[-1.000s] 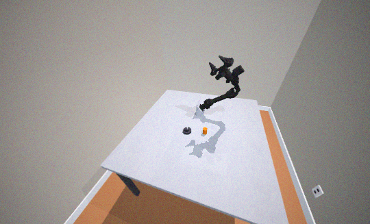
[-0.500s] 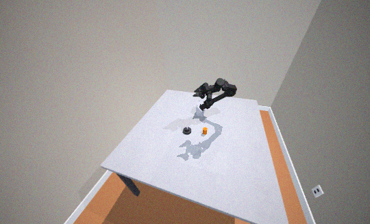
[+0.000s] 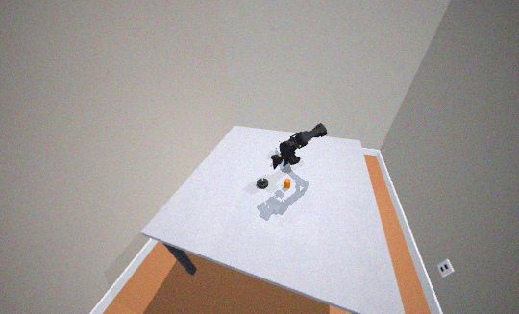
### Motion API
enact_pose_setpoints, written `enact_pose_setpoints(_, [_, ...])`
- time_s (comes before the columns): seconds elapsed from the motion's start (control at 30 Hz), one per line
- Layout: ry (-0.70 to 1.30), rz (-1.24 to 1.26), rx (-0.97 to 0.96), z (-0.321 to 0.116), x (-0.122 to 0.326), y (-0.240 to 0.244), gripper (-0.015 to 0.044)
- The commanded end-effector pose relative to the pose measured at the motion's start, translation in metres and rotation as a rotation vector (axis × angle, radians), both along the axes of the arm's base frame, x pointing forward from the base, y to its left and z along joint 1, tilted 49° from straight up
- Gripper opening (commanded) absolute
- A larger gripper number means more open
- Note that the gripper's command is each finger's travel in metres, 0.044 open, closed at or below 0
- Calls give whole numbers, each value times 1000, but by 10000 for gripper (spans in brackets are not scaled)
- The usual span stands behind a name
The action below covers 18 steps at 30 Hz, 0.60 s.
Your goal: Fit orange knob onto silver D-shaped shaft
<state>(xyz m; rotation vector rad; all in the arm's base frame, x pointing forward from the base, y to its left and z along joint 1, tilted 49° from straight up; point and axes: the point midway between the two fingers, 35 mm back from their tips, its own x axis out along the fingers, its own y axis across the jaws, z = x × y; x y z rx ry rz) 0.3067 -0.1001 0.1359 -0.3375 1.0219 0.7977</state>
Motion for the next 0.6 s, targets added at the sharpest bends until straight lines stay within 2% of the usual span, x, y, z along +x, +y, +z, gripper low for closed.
enact_pose_setpoints(0.0, [162,-17,264,-9,-13,52,440])
enact_pose_setpoints(0.07, [248,-34,381,-8,-21,75,440])
enact_pose_setpoints(0.13, [278,-42,420,-8,-24,82,440])
enact_pose_setpoints(0.43, [278,-42,420,-12,-19,80,440])
enact_pose_setpoints(0.57, [277,-42,421,-32,-17,104,440])
